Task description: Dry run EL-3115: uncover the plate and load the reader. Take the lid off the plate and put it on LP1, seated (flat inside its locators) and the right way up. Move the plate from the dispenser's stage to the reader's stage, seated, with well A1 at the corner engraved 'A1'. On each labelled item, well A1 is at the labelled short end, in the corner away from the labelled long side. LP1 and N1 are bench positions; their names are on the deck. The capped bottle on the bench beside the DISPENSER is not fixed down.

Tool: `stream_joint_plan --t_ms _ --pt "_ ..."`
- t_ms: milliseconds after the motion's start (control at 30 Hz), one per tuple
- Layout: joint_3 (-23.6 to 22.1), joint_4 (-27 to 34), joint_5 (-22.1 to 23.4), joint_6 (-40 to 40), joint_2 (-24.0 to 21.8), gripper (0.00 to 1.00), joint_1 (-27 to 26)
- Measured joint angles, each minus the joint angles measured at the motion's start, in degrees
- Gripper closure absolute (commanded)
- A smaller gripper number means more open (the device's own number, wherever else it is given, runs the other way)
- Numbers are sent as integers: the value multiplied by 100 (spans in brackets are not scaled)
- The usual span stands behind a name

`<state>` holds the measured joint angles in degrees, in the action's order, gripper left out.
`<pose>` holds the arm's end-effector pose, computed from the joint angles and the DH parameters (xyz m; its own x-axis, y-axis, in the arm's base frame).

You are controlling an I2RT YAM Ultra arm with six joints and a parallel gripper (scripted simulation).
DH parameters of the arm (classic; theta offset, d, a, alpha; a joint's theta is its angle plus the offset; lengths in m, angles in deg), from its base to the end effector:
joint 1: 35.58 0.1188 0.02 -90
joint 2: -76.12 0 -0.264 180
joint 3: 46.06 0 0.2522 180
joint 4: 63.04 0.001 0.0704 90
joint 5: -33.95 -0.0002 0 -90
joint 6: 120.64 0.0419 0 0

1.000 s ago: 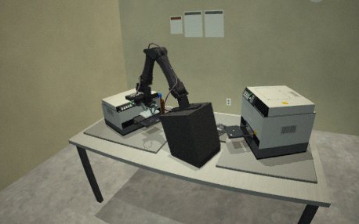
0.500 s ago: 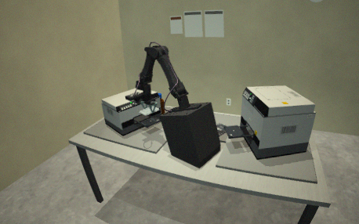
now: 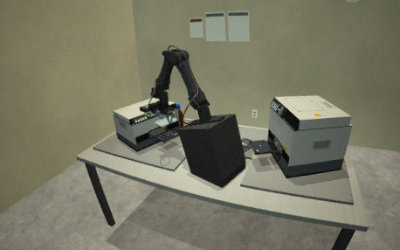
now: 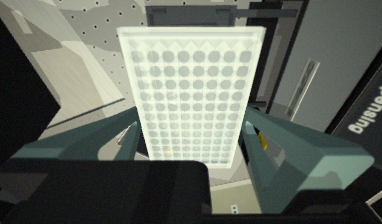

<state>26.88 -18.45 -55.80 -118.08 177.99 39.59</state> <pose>0.0825 0.3161 0.1474 0.9551 -0.2959 -0.0169 -0.2884 -0.9147 -0.2832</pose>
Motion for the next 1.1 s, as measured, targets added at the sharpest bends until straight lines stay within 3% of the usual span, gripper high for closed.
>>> stream_joint_plan --t_ms 400,1100 --pt "-2 35 9 -13 -24 14 -74" --pt "-22 0 94 402 83 14 -866"
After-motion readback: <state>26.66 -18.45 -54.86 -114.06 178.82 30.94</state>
